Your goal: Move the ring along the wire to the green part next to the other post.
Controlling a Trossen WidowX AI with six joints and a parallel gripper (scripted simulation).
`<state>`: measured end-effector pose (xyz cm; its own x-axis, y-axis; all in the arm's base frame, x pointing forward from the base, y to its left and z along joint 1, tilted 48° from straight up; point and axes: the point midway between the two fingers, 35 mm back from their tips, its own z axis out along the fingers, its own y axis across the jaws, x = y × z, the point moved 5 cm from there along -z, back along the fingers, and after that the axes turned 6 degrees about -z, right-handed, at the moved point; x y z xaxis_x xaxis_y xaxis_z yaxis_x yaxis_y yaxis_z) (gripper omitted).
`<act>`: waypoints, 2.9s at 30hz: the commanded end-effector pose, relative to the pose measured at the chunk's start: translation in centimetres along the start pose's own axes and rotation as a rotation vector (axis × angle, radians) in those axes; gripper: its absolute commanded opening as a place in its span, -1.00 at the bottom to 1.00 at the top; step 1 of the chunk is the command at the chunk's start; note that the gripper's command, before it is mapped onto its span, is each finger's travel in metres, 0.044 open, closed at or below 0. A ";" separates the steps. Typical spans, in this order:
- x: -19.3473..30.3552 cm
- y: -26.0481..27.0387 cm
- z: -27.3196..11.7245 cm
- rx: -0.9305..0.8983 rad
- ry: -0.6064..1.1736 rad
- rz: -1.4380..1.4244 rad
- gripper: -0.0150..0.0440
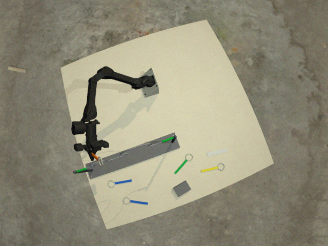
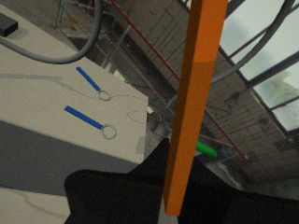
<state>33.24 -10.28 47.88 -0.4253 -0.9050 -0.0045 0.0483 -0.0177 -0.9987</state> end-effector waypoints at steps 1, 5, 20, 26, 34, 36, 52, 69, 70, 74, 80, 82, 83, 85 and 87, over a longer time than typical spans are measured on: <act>0.1 -0.4 -0.1 0.049 -0.006 -0.078 -1.00; 0.1 -0.8 0.0 0.093 -0.011 -0.152 -1.00; 0.0 -2.2 0.0 0.258 -0.028 -0.430 -1.00; -0.1 -2.7 -0.1 0.323 -0.034 -0.541 -1.00; -0.4 -3.4 -0.2 0.409 -0.043 -0.689 -1.00; -0.5 -3.5 -0.3 0.430 -0.045 -0.725 -1.00; -1.1 -4.5 -0.6 0.580 -0.060 -0.985 -1.00; -0.2 -4.3 -0.1 0.622 -0.063 -1.056 -1.00; -0.1 -4.2 0.0 0.618 -0.062 -1.047 -1.00; 0.5 -3.8 0.3 0.595 -0.060 -1.007 -1.00; 1.6 -2.9 0.9 0.544 -0.053 -0.916 -1.00; 2.0 -2.5 1.1 0.523 -0.051 -0.880 -1.00; 2.2 -2.3 1.2 0.513 -0.050 -0.862 -1.00; 2.5 -2.0 1.3 0.498 -0.048 -0.835 -1.00; 2.8 -1.6 1.5 0.476 -0.046 -0.798 -1.00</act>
<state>33.24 -12.76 50.24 -0.4612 -0.5191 0.7197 0.1310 -0.8420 -0.5233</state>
